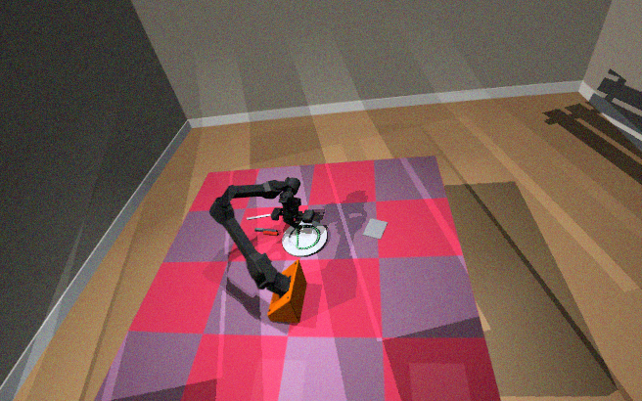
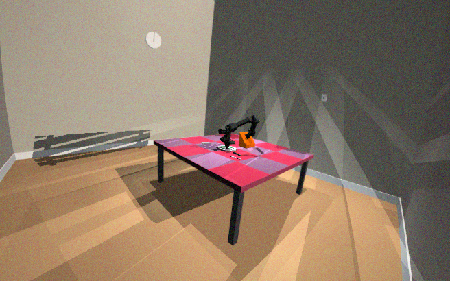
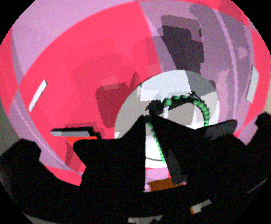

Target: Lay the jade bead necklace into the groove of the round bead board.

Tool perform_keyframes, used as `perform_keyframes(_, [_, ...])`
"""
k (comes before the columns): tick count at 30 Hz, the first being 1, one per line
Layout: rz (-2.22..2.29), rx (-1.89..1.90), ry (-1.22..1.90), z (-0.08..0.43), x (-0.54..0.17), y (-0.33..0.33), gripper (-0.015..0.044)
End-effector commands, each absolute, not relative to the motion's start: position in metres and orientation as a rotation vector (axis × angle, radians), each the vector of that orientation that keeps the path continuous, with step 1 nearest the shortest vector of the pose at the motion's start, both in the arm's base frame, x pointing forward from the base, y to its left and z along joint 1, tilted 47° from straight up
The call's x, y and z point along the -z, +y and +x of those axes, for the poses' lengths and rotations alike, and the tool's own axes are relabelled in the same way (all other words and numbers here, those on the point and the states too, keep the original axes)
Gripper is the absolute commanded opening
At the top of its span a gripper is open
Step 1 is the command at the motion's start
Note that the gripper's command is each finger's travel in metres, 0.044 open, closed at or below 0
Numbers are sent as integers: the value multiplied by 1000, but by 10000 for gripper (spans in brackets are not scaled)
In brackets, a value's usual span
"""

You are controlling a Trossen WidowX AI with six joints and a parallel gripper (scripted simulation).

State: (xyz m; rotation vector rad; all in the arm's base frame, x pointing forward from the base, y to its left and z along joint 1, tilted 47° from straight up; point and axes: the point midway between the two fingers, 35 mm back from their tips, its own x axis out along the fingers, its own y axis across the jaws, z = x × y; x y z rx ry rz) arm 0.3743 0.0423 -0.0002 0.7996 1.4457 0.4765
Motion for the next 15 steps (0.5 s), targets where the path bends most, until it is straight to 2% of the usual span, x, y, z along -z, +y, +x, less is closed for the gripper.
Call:
perform_keyframes(1, [800,-477,1446,374,0,42,26])
perform_keyframes(15, [805,-477,1447,373,-2,40,394])
